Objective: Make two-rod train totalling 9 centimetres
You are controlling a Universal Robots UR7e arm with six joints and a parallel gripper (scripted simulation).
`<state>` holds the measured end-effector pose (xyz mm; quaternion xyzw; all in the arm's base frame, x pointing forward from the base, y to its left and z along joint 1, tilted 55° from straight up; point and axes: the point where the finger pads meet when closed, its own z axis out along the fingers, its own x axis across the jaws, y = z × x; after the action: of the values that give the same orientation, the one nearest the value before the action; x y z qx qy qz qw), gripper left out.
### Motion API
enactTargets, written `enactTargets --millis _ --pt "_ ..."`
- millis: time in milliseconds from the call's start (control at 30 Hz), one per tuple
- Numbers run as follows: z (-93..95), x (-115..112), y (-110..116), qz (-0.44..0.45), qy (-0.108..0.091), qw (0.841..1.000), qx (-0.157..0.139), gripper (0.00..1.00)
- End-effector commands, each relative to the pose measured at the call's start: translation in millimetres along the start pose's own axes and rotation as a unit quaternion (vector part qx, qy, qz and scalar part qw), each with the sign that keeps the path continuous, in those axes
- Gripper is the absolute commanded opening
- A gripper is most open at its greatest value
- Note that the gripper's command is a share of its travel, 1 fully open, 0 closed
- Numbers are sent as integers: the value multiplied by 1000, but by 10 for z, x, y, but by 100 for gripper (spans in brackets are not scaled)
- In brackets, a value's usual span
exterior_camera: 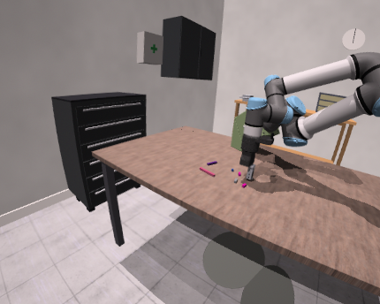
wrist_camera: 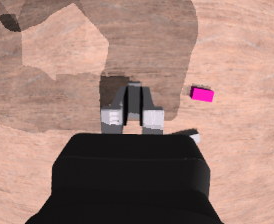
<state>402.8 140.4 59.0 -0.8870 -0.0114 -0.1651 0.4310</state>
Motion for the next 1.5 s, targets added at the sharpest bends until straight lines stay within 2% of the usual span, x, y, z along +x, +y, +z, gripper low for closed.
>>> enactTargets --millis 0,533,1467 --pt "8 3 1 0 0 1000 0 24" --pt "111 3 1 0 0 1000 0 24" --pt "115 3 1 0 0 1000 0 24"
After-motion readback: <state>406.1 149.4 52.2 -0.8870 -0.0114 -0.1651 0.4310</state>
